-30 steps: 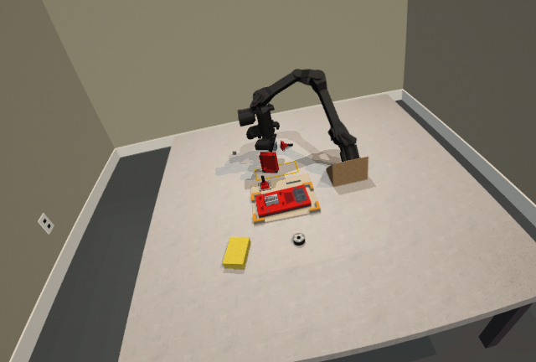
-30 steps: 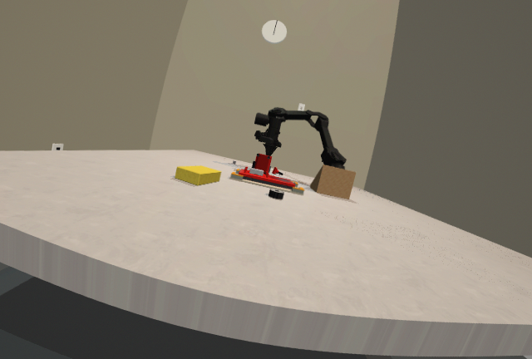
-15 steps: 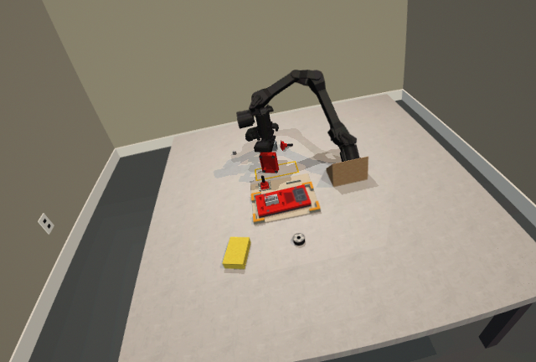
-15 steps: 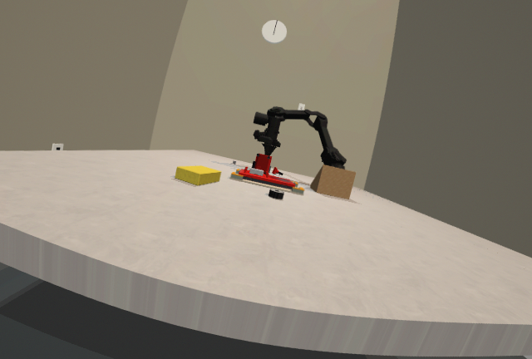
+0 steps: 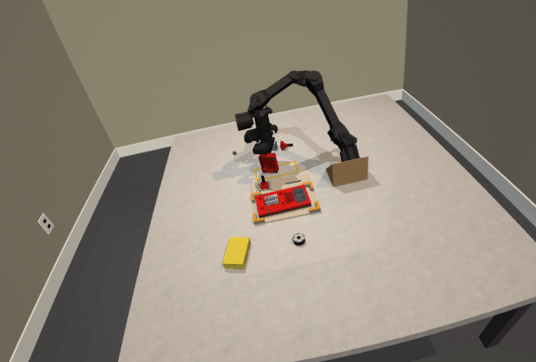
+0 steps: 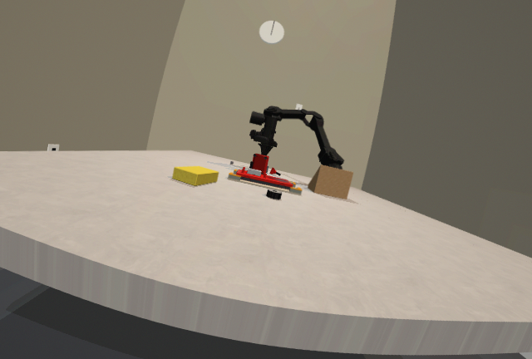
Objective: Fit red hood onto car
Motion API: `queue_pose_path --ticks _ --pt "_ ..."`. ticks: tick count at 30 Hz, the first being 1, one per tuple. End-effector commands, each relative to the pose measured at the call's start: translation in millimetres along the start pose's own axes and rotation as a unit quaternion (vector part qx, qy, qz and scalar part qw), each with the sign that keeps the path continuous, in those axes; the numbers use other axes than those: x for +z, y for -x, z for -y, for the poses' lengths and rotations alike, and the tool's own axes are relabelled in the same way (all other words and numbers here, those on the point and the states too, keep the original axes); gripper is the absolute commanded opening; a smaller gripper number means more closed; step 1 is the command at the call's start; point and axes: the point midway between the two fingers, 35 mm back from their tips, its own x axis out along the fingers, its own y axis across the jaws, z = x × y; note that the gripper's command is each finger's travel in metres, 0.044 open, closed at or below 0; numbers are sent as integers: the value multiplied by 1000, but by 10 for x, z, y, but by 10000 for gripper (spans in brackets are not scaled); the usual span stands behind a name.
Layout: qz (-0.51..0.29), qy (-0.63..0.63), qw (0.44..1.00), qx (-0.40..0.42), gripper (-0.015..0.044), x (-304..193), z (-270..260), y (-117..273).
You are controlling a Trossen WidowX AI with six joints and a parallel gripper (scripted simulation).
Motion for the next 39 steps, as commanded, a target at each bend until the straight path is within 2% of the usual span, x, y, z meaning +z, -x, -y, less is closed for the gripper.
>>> queue_pose_path --ticks 1,31,39 --pt "0 -2 1000 2 0 7 -56 -1" --pt "0 -2 1000 2 0 1 -336 11" --pt "-1 -1 1000 4 0 19 -330 456"
